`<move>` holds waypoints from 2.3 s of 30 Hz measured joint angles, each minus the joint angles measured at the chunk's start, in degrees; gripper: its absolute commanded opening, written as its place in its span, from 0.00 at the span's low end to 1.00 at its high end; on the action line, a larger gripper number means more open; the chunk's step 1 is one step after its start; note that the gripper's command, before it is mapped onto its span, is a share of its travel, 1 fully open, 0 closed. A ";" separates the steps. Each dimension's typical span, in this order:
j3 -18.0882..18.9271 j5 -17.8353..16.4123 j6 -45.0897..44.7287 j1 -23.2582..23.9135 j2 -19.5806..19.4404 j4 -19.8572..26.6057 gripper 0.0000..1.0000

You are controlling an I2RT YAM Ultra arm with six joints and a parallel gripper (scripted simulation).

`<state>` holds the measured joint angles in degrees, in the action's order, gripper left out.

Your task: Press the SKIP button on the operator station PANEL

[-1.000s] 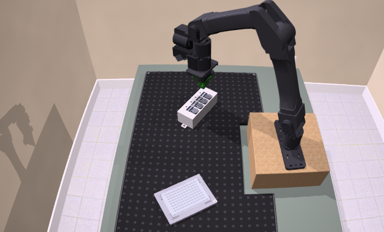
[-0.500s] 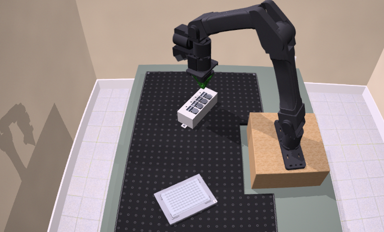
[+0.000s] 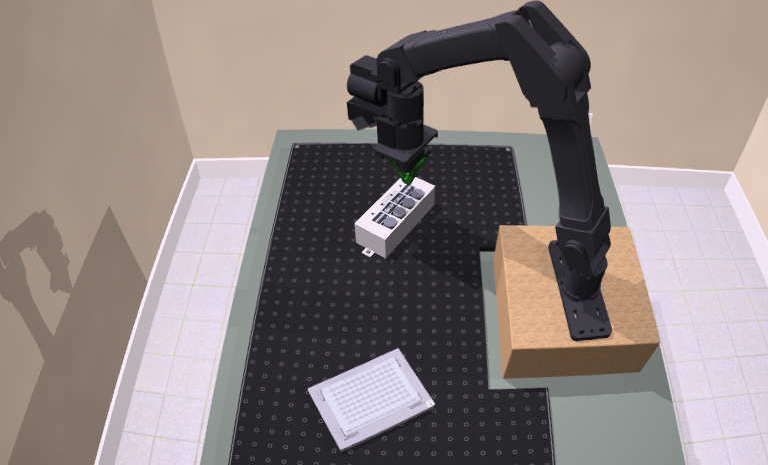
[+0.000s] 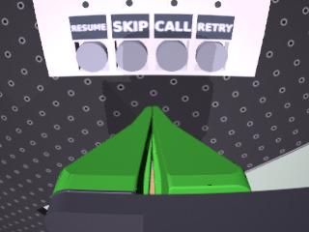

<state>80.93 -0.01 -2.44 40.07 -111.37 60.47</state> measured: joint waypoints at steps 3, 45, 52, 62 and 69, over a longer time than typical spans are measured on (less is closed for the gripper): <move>-0.81 0.00 0.00 0.00 -0.46 -1.11 0.00; -4.50 0.00 0.00 0.00 -2.99 -8.07 0.00; -4.50 0.00 0.00 0.00 -2.99 -8.07 0.00; -4.50 0.00 0.00 0.00 -2.99 -8.07 0.00; -4.50 0.00 0.00 0.00 -2.99 -8.07 0.00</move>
<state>76.42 -0.01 -2.44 40.07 -114.37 52.40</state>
